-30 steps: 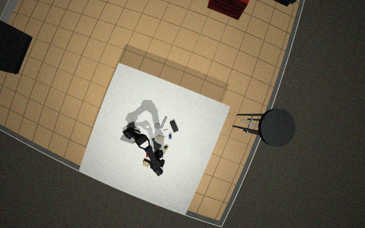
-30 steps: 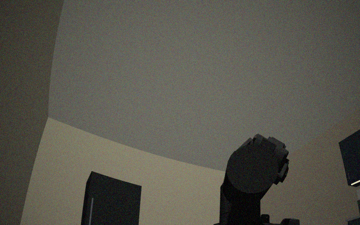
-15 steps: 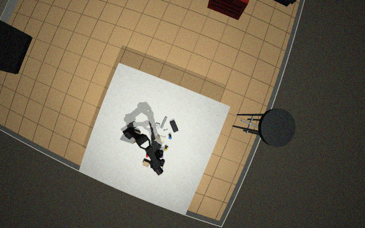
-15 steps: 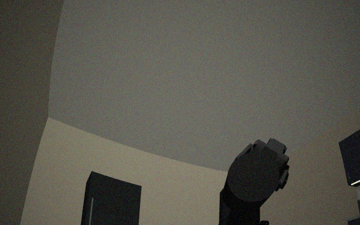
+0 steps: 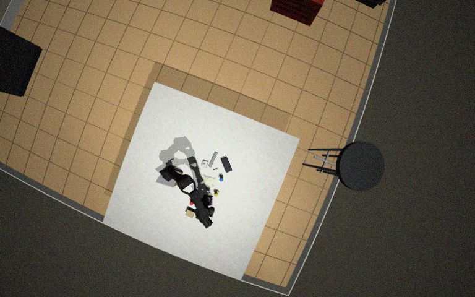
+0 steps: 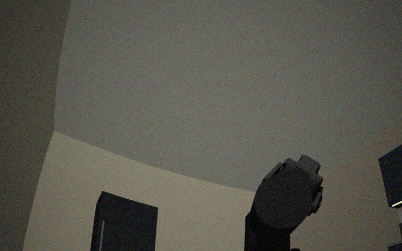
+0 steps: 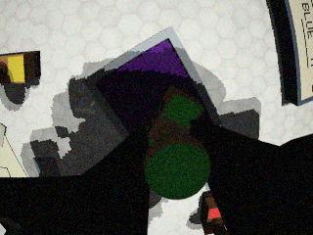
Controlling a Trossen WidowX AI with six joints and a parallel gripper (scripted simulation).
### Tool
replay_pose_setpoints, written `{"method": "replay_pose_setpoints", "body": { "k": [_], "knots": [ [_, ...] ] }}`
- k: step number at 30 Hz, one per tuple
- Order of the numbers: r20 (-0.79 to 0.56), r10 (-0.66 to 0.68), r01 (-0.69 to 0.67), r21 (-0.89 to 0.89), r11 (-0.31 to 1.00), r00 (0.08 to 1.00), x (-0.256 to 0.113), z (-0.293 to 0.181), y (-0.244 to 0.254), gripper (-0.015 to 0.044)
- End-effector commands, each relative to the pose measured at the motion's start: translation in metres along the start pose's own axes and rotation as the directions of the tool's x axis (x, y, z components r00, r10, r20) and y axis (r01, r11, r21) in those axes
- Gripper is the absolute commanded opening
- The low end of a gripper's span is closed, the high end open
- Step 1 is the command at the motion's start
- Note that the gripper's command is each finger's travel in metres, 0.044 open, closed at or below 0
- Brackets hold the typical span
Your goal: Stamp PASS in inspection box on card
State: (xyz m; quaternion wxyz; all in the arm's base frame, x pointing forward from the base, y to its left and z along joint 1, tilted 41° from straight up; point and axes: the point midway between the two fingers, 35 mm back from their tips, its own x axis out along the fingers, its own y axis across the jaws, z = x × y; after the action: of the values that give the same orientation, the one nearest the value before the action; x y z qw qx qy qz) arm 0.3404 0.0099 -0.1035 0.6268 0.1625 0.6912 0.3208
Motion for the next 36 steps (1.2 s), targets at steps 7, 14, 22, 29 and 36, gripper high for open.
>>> {"method": "replay_pose_setpoints", "body": {
  "k": [7, 14, 22, 29, 36],
  "knots": [
    [0.002, 0.004, -0.004, 0.003, 1.0, 1.0, 0.0025, 0.0001, 0.0002, 0.0],
    [0.002, 0.004, -0.004, 0.003, 1.0, 1.0, 0.0035, 0.0001, 0.0002, 0.0],
    [0.002, 0.004, -0.004, 0.003, 1.0, 1.0, 0.0035, 0.0001, 0.0002, 0.0],
    [0.002, 0.004, -0.004, 0.003, 1.0, 1.0, 0.0035, 0.0001, 0.0002, 0.0],
    [0.002, 0.004, -0.004, 0.003, 1.0, 1.0, 0.0045, 0.0001, 0.0002, 0.0]
  ]
}}
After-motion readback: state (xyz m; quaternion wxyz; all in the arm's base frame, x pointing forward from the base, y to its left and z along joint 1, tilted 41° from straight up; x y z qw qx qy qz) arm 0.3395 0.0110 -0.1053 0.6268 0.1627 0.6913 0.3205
